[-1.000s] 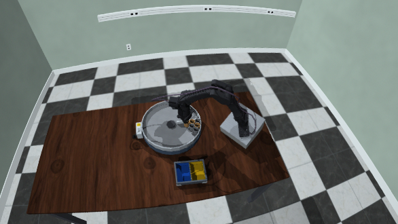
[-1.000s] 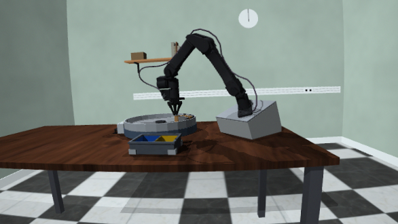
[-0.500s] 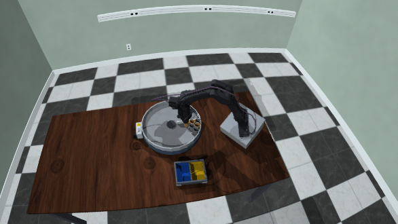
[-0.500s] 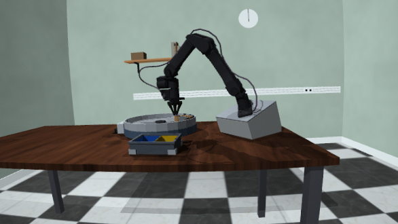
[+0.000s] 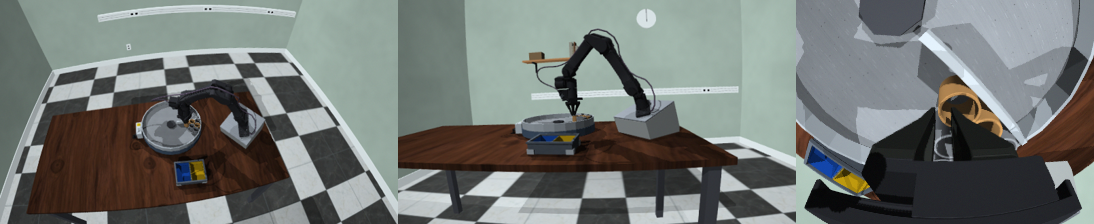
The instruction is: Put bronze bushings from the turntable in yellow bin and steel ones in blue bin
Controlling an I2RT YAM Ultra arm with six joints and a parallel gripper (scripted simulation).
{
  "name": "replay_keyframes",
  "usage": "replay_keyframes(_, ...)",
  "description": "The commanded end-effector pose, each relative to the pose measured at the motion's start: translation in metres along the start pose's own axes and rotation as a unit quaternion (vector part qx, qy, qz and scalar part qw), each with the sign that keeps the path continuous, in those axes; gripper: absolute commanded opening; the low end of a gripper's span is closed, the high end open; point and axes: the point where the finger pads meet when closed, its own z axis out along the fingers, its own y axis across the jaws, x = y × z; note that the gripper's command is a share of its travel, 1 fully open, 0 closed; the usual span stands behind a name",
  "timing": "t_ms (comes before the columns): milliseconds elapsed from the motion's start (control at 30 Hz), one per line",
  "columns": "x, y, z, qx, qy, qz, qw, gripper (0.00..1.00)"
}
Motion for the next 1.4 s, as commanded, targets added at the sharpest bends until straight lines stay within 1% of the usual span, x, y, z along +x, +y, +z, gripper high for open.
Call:
replay_keyframes(0, -0.0065, 0.0005, -0.0054, -0.003, -0.016, 0.002, 1.0, 0.14)
replay_keyframes(833, -0.0064, 0.0005, -0.0053, -0.003, -0.015, 0.002, 1.0, 0.14)
replay_keyframes(1000, -0.0013, -0.0012, -0.0046, -0.001, -0.012, 0.003, 1.0, 0.14)
replay_keyframes(1100, -0.0056, 0.0036, -0.0096, -0.005, -0.021, -0.001, 1.0, 0.14)
replay_keyframes(1367, -0.0052, 0.0036, -0.0098, -0.005, -0.02, -0.002, 1.0, 0.14)
